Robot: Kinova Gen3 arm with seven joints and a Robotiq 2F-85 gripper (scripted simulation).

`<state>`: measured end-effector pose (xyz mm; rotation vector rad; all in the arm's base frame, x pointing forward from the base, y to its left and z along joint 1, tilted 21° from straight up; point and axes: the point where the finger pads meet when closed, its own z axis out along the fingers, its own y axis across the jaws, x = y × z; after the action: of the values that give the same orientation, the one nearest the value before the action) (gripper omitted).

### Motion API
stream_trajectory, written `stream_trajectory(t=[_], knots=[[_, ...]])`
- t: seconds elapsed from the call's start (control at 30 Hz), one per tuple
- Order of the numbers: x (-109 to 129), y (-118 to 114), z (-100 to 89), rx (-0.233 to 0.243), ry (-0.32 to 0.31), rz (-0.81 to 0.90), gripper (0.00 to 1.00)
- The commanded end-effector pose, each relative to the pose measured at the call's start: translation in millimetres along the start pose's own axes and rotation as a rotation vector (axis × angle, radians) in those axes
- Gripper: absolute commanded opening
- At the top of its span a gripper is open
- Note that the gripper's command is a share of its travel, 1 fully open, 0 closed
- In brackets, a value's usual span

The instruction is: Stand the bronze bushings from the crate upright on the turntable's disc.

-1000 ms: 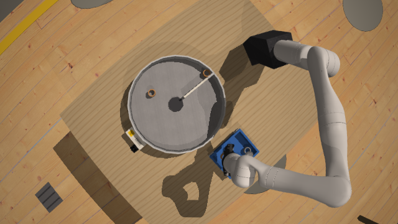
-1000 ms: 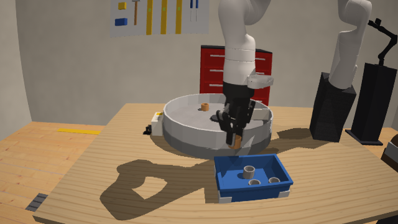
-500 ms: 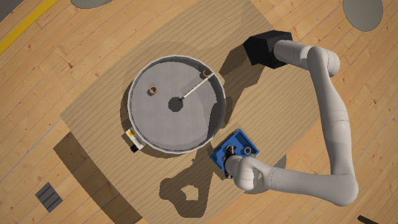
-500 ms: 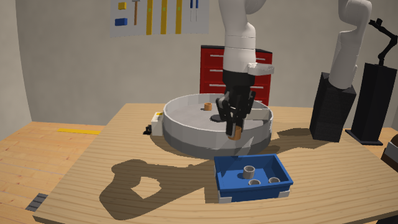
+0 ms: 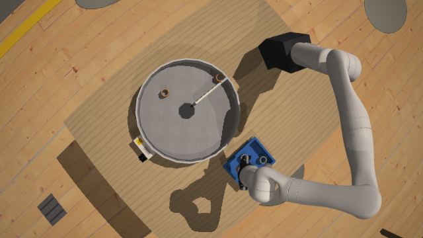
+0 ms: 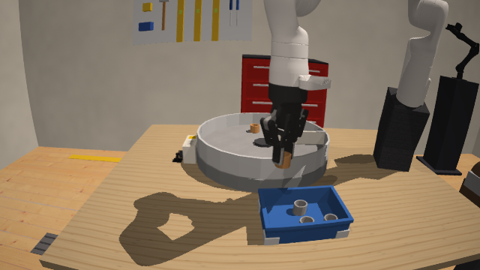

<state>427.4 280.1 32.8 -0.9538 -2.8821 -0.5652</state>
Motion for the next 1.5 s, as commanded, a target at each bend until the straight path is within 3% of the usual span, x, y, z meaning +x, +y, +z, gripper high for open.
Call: stream_trajectory(t=[0.0,0.97,1.47], knots=[[-0.4,0.6,-0.8,-0.002,-0.001,0.000,0.00],[-1.0,-0.7,-0.8,-0.002,-0.001,0.000,0.00],[-9.1,-17.3,-0.7,-0.002,-0.001,0.000,0.00]])
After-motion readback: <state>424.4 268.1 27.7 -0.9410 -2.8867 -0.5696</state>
